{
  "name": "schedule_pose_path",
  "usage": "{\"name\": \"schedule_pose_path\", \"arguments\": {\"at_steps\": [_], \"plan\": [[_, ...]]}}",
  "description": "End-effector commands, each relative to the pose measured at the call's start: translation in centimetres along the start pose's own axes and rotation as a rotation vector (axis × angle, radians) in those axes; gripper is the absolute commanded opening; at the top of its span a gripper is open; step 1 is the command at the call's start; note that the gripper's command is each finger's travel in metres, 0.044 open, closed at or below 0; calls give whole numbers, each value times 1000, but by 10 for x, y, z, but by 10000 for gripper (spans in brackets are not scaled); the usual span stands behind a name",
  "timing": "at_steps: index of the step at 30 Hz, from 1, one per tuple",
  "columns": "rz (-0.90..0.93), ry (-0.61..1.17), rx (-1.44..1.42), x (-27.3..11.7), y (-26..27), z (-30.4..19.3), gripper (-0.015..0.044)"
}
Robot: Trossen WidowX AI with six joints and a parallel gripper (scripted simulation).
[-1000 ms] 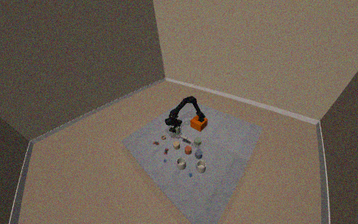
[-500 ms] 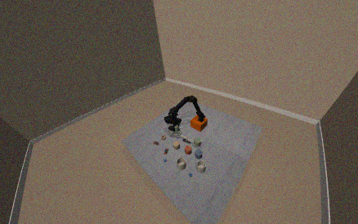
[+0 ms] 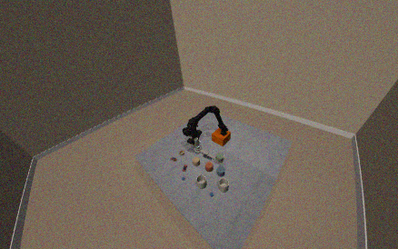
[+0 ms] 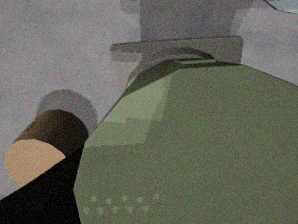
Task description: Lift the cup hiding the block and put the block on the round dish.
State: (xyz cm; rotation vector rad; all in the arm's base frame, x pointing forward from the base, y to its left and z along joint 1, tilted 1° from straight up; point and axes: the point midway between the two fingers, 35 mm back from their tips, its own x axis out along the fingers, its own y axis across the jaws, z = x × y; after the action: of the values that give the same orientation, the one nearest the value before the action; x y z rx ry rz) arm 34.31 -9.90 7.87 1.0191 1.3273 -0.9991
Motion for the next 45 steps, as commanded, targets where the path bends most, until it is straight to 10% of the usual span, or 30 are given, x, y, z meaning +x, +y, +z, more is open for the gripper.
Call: {"name": "schedule_pose_path", "arguments": {"at_steps": [1,45], "plan": [[4,-9,5,-7,0,1,0],[0,0,0,-23,-3,-2,0]]}}
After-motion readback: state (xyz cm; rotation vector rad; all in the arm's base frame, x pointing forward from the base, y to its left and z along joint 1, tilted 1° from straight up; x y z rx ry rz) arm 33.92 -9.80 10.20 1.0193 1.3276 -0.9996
